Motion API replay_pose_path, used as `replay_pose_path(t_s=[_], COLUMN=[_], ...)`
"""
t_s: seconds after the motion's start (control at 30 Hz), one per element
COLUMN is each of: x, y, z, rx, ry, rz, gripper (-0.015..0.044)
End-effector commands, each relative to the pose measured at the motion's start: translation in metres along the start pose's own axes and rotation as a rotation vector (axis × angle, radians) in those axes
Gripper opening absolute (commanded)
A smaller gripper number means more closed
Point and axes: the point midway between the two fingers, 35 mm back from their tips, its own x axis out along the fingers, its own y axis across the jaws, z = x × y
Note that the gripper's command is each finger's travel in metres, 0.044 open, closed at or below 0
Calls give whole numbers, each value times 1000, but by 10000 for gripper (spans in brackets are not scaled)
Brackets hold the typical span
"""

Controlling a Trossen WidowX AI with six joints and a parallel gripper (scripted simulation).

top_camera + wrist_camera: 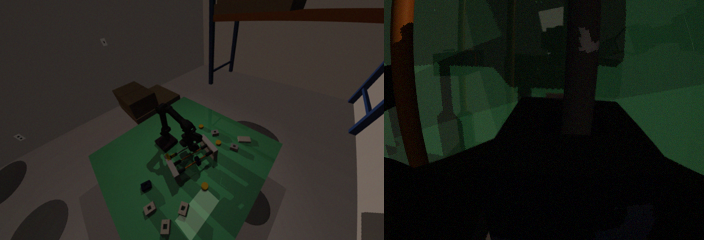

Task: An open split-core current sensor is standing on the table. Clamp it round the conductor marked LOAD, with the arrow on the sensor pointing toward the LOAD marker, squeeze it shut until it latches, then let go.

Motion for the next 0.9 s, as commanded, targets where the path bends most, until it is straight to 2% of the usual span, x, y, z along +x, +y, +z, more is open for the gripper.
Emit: replay_pose_path(t_s=[0.0, 0.27, 0.87], x=[0, 0, 0], y=[0, 0, 0], z=[0, 0, 0], rx=[0, 0, 0], ry=[0, 0, 0], rz=[1, 1, 1], gripper=[79, 277, 277])
